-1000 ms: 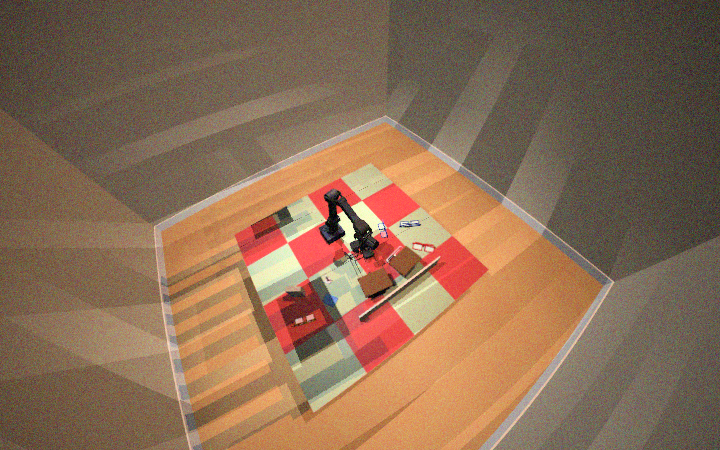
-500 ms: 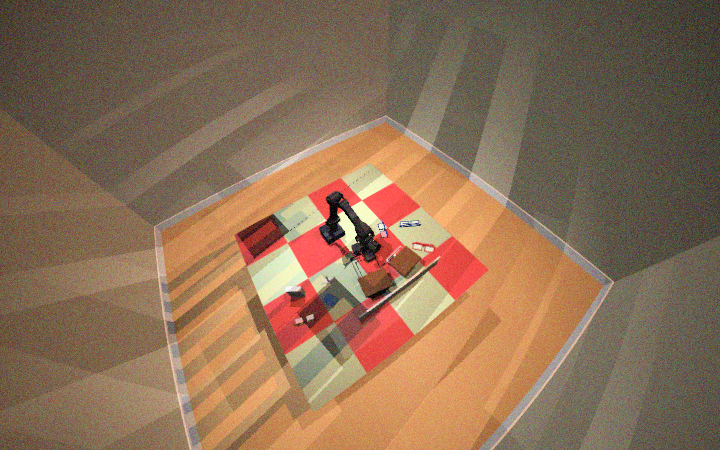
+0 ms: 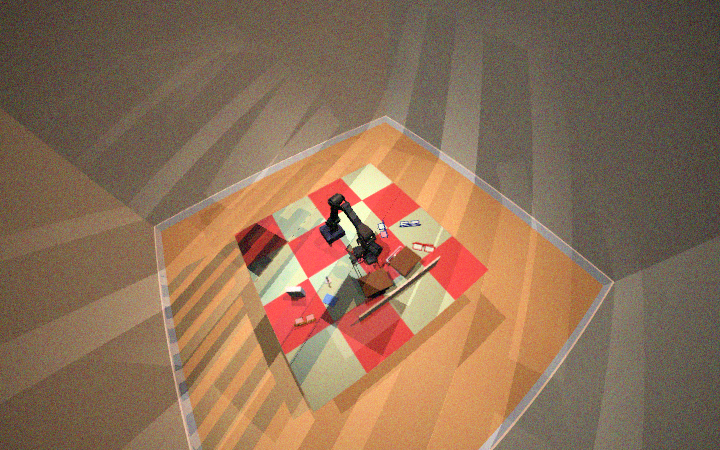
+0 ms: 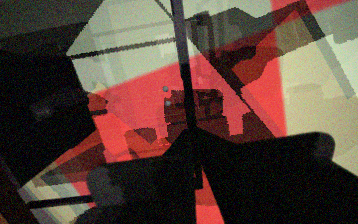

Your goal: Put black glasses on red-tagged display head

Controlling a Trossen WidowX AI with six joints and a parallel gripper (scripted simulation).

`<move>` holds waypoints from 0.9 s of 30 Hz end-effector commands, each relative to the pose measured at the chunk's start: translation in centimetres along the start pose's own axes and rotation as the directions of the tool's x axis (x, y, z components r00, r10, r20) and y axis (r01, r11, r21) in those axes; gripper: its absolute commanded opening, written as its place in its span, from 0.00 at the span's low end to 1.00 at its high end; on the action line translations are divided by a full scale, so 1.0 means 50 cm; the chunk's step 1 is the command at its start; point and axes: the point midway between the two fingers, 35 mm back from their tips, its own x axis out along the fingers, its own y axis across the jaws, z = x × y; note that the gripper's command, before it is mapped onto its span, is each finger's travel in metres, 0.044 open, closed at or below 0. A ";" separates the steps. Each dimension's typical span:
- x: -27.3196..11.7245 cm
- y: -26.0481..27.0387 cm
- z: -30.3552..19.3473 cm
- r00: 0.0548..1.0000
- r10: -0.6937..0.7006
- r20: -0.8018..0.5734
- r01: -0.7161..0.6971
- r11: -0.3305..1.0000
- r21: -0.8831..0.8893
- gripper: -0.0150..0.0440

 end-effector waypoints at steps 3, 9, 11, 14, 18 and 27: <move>-0.005 0.019 0.001 1.000 0.010 0.002 -0.010 1.000 -0.006 0.25; -0.005 0.035 0.000 1.000 0.011 0.002 -0.011 1.000 -0.006 0.25; -0.005 0.040 0.000 1.000 0.011 0.002 -0.011 1.000 -0.006 0.25; -0.004 0.049 0.000 1.000 0.011 0.002 -0.011 1.000 -0.006 0.25; -0.004 0.059 0.000 1.000 0.012 0.002 -0.012 1.000 -0.006 0.25; -0.004 0.083 0.000 1.000 0.013 0.002 -0.013 1.000 -0.006 0.25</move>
